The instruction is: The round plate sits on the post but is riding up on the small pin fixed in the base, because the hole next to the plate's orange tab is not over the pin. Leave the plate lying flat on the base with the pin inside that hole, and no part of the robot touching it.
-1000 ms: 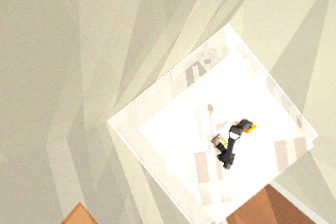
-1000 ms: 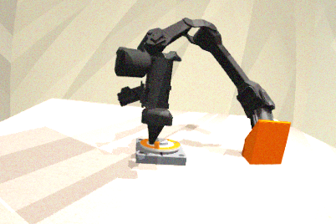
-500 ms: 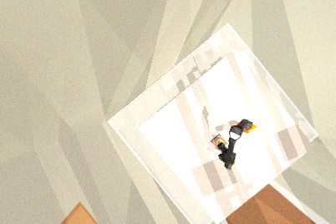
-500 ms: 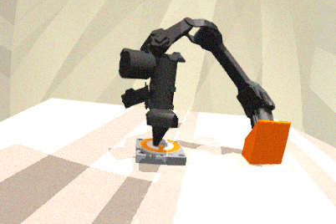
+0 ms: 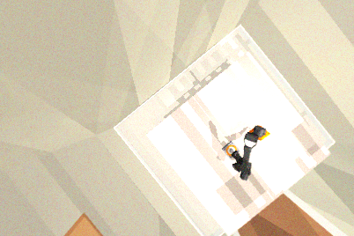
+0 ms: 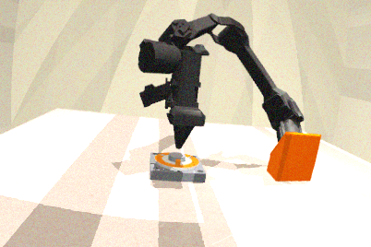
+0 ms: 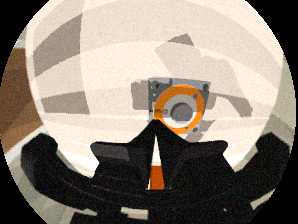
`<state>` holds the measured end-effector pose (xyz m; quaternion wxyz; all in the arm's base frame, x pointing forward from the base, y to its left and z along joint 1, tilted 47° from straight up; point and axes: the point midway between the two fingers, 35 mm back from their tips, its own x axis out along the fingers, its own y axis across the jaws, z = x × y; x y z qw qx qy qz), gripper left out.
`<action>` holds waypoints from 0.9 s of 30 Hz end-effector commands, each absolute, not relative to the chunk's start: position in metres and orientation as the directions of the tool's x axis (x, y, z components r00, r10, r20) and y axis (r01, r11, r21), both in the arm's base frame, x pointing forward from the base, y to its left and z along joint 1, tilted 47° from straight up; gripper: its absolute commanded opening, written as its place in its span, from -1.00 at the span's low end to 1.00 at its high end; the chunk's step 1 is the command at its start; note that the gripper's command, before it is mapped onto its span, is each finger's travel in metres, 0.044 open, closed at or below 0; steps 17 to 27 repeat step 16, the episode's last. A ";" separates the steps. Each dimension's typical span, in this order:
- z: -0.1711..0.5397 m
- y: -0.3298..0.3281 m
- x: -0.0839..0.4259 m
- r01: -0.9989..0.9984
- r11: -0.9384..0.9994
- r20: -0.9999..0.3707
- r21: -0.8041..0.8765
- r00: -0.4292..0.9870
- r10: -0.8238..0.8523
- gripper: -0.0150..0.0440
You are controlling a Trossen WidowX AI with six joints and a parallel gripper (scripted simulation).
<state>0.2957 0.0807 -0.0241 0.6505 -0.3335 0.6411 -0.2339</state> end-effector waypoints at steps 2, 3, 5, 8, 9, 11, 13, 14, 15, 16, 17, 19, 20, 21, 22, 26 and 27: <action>-0.012 0.093 0.294 -0.107 0.679 -0.687 -0.726 0.077 -0.722 -0.49; -0.019 0.087 0.295 -0.123 0.670 -0.680 -0.732 0.076 -0.729 -0.49; -0.019 0.087 0.295 -0.123 0.670 -0.680 -0.732 0.076 -0.729 -0.49; -0.019 0.087 0.295 -0.123 0.670 -0.680 -0.732 0.076 -0.729 -0.49; -0.019 0.087 0.295 -0.123 0.670 -0.680 -0.732 0.076 -0.729 -0.49; -0.019 0.087 0.295 -0.123 0.670 -0.680 -0.732 0.076 -0.729 -0.49; -0.019 0.087 0.295 -0.123 0.670 -0.680 -0.732 0.076 -0.729 -0.49; -0.019 0.087 0.295 -0.123 0.670 -0.680 -0.732 0.076 -0.729 -0.49; -0.019 0.087 0.295 -0.123 0.670 -0.680 -0.732 0.076 -0.729 -0.49; -0.019 0.087 0.295 -0.123 0.670 -0.680 -0.732 0.076 -0.729 -0.49; -0.019 0.087 0.295 -0.123 0.670 -0.680 -0.732 0.076 -0.729 -0.49; -0.019 0.087 0.295 -0.123 0.670 -0.680 -0.732 0.076 -0.729 -0.49; -0.019 0.087 0.295 -0.123 0.670 -0.680 -0.732 0.076 -0.729 -0.49; -0.019 0.087 0.295 -0.123 0.670 -0.680 -0.732 0.076 -0.729 -0.49; -0.019 0.087 0.295 -0.123 0.670 -0.680 -0.732 0.076 -0.729 -0.49; -0.019 0.087 0.295 -0.123 0.670 -0.680 -0.732 0.076 -0.729 -0.49; -0.019 0.087 0.295 -0.123 0.670 -0.680 -0.732 0.076 -0.729 -0.49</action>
